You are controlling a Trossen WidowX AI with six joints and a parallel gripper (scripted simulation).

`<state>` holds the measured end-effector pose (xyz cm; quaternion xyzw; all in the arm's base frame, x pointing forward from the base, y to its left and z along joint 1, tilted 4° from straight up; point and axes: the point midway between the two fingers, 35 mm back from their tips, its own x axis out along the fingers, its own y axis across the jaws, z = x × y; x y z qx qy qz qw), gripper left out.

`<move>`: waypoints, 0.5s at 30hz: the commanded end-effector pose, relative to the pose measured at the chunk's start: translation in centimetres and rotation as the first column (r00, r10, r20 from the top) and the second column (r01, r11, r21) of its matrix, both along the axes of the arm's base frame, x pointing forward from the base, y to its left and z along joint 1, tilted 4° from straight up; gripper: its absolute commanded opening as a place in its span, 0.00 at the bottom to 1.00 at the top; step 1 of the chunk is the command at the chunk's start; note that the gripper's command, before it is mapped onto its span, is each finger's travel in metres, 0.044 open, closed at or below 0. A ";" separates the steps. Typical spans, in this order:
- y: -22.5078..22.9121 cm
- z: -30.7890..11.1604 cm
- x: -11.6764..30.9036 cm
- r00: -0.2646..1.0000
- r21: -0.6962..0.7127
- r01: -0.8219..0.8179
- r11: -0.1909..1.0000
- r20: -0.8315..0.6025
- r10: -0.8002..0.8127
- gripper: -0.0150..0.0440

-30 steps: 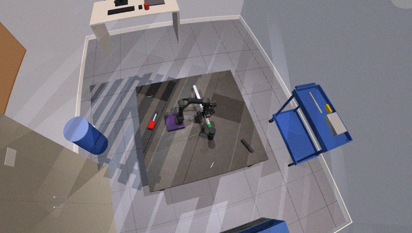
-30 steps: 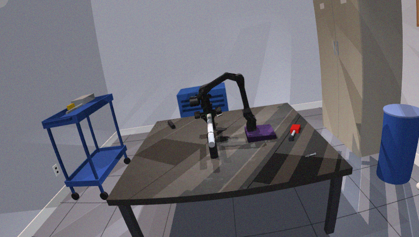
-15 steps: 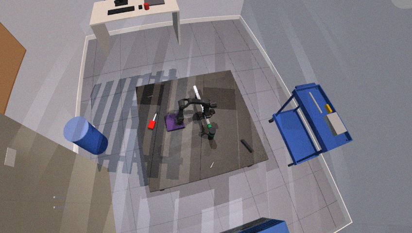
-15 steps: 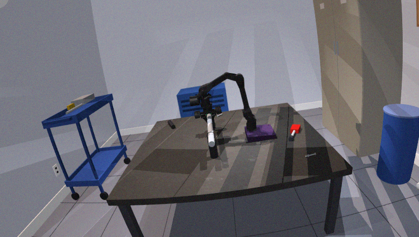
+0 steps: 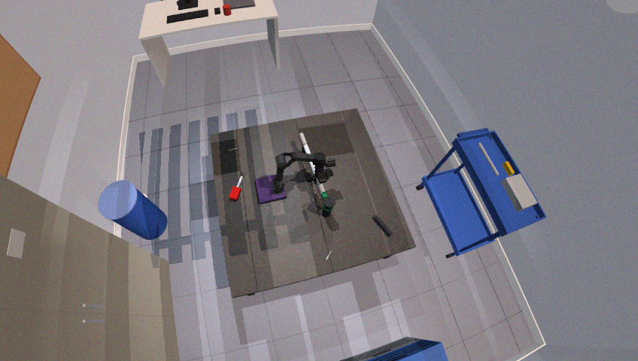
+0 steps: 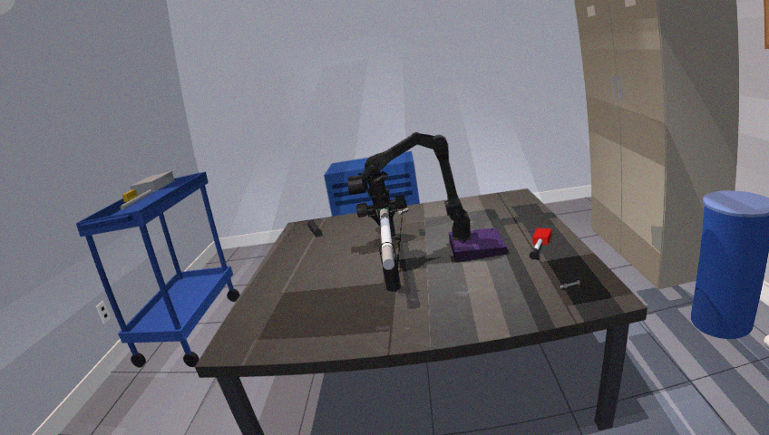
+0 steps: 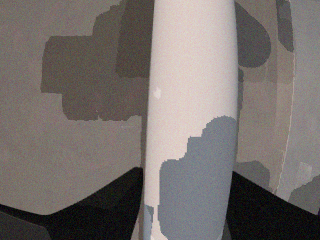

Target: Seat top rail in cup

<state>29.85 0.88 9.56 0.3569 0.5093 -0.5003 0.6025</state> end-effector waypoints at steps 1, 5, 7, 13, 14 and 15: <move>0.4 0.4 0.0 1.000 0.000 0.002 1.000 0.000 -0.002 0.79; 1.6 1.6 -0.2 1.000 0.002 0.002 1.000 0.000 -0.002 0.97; 2.3 2.3 -0.3 1.000 0.002 0.002 1.000 0.000 -0.002 1.00; 3.8 4.0 -0.8 1.000 0.003 0.002 1.000 -0.001 -0.002 1.00; 3.8 4.0 -0.8 1.000 0.003 0.002 1.000 -0.001 -0.002 1.00; 3.8 4.0 -0.8 1.000 0.003 0.002 1.000 -0.001 -0.002 1.00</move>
